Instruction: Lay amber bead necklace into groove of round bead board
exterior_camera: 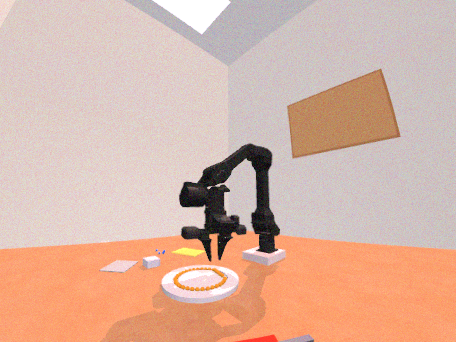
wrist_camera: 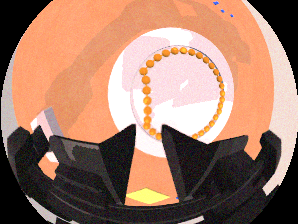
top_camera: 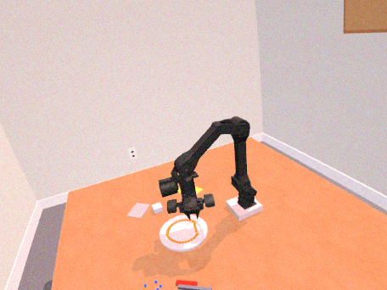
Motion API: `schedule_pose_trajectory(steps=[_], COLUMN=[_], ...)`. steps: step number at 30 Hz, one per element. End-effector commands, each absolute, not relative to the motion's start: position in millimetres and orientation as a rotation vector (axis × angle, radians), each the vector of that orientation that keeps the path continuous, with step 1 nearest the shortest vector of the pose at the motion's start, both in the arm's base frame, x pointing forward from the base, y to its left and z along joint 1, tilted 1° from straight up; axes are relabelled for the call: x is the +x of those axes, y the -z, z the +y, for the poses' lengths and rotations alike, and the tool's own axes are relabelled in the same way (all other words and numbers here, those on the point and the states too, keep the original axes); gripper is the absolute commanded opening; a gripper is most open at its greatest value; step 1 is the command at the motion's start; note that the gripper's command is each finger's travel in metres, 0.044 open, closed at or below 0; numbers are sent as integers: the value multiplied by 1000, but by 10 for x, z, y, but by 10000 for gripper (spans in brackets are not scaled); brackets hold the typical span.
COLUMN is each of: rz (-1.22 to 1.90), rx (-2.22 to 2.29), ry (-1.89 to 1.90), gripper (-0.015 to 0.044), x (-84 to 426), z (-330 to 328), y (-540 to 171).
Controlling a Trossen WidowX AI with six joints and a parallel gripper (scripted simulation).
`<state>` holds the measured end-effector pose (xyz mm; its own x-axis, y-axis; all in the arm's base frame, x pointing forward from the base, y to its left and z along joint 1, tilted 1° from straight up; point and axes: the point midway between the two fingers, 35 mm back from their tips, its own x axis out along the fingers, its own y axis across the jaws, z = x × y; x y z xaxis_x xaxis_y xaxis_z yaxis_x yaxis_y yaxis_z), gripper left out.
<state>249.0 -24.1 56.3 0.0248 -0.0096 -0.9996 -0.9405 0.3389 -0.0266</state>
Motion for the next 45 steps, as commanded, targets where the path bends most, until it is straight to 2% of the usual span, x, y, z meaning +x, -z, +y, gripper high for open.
schedule_pose_trajectory(steps=[1,24,29,45], rz=[1335,1338,1340,1340], rx=[-969,-974,-966,-966], ry=[-928,-934,-933,-933], gripper=[120,120,0,0], x=[2497,2488,2485,2485], z=[-240,-264,-256,-256], y=[-568,-256,-277,-277])
